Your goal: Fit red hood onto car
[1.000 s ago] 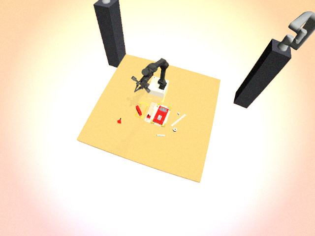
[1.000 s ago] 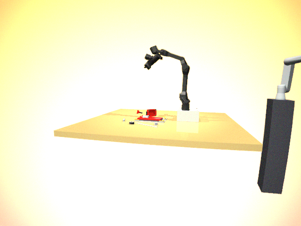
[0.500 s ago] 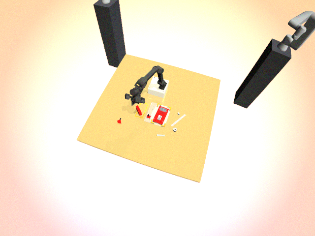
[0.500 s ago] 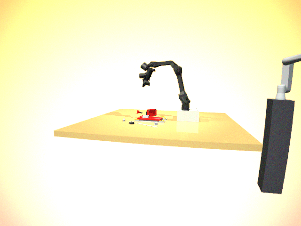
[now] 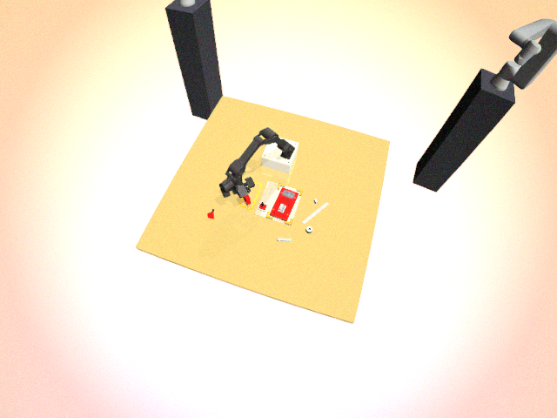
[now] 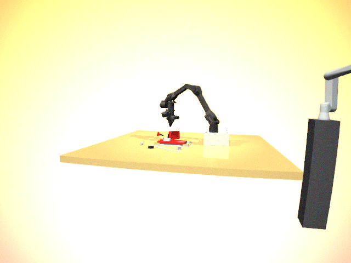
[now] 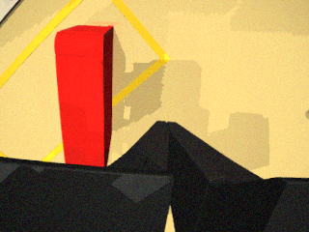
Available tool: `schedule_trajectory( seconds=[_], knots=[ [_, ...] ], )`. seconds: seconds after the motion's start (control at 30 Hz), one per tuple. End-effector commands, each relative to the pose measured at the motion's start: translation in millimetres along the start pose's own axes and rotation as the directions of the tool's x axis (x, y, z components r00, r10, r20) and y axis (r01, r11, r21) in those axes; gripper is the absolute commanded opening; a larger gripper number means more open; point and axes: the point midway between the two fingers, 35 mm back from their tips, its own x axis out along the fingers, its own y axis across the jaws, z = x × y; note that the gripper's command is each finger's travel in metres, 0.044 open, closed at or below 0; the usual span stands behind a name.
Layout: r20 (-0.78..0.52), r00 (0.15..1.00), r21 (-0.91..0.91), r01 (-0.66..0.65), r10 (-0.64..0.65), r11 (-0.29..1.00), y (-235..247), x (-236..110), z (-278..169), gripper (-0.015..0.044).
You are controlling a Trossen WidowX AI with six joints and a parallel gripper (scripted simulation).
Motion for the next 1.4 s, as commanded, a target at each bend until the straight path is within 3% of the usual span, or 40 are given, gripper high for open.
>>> schedule_trajectory(
  seconds=[0.0, 0.4, 1.37],
  knots=[
    [0.001, 0.999, -0.030, -0.032, 0.032, 0.999, 5, 8, -2, 0.0000],
    [0.001, 0.999, -0.030, -0.033, 0.033, 0.999, 6, 53, -2, 0.0000],
    [0.001, 0.999, -0.030, -0.033, 0.033, 0.999, 17, 52, -1, 0.0000]
  ],
)
